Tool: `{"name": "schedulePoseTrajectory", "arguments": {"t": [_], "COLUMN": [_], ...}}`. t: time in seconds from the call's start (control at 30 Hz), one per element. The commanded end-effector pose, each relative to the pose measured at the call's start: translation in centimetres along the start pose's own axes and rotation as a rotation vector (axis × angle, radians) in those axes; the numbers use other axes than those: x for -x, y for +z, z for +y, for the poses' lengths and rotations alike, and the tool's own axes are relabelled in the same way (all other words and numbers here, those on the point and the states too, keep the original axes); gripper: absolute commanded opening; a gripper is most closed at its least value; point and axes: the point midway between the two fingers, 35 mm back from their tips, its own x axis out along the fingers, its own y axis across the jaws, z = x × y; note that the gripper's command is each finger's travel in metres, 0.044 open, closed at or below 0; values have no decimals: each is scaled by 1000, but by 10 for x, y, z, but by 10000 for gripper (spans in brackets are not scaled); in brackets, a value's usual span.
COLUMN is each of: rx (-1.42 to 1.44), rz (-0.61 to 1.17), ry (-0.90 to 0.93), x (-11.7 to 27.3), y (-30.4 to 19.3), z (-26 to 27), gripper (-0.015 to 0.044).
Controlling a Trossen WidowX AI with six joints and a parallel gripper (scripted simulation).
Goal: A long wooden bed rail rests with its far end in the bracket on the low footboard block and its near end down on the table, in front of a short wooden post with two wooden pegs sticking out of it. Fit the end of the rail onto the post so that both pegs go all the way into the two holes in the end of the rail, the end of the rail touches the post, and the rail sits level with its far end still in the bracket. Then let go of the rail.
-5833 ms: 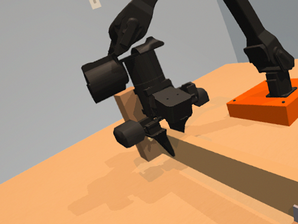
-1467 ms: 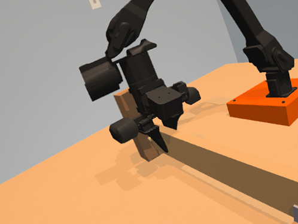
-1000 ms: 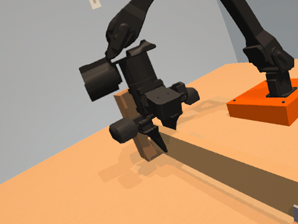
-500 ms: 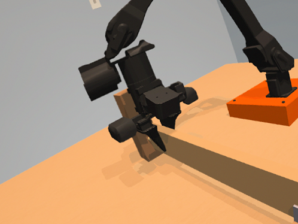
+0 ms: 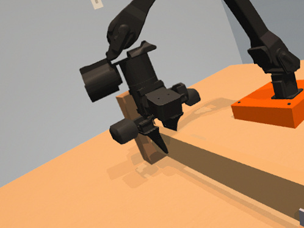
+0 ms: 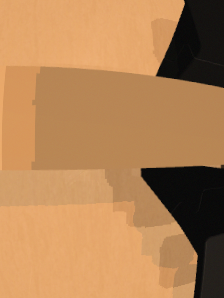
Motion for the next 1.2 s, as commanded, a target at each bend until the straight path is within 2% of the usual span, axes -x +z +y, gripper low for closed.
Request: {"name": "schedulePoseTrajectory", "arguments": {"t": [0.0, 1.17], "rx": [2, 2], "rz": [4, 5], "ry": [-2, -2], "x": [1, 1], "y": [-2, -13], "z": [-1, -1], "gripper": [0, 0]}}
